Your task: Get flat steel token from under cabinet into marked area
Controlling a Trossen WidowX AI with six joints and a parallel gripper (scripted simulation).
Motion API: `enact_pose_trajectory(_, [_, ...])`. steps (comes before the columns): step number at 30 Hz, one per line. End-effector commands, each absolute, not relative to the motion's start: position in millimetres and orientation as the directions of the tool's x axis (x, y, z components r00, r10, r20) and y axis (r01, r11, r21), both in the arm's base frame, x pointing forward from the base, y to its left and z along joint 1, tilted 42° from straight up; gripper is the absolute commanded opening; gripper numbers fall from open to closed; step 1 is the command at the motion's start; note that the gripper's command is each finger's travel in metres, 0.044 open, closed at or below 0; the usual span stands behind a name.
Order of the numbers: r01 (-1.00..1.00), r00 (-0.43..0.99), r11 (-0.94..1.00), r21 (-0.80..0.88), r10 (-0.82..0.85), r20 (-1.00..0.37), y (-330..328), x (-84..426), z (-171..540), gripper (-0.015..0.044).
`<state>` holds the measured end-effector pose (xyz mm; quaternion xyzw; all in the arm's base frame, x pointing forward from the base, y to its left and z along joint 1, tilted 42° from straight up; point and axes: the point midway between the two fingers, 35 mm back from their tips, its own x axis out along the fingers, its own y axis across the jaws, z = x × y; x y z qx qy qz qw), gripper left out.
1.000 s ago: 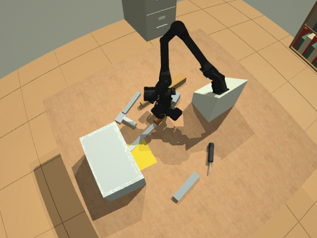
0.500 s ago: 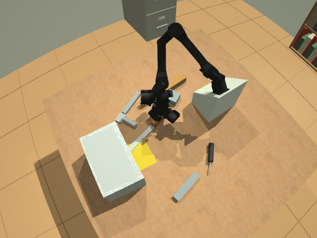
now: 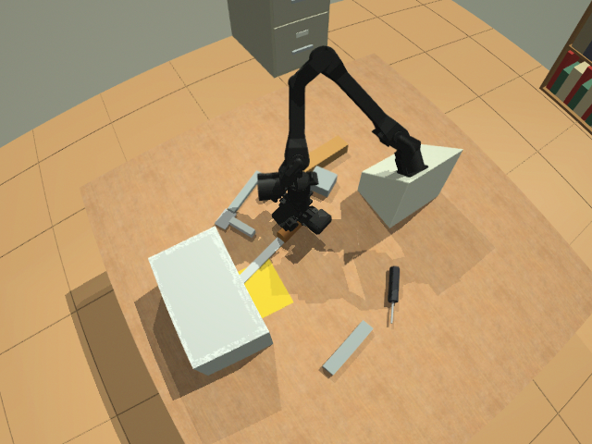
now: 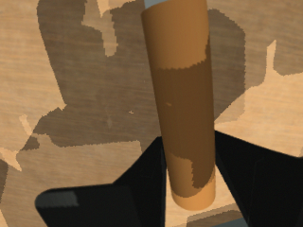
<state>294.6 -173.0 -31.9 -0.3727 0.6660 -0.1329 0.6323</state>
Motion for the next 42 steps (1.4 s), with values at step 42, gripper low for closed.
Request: enact_pose_trajectory(42, [-0.322,0.080,0.688,-0.650,-0.664,-0.743,-158.0,345.7,-39.3,0.0000])
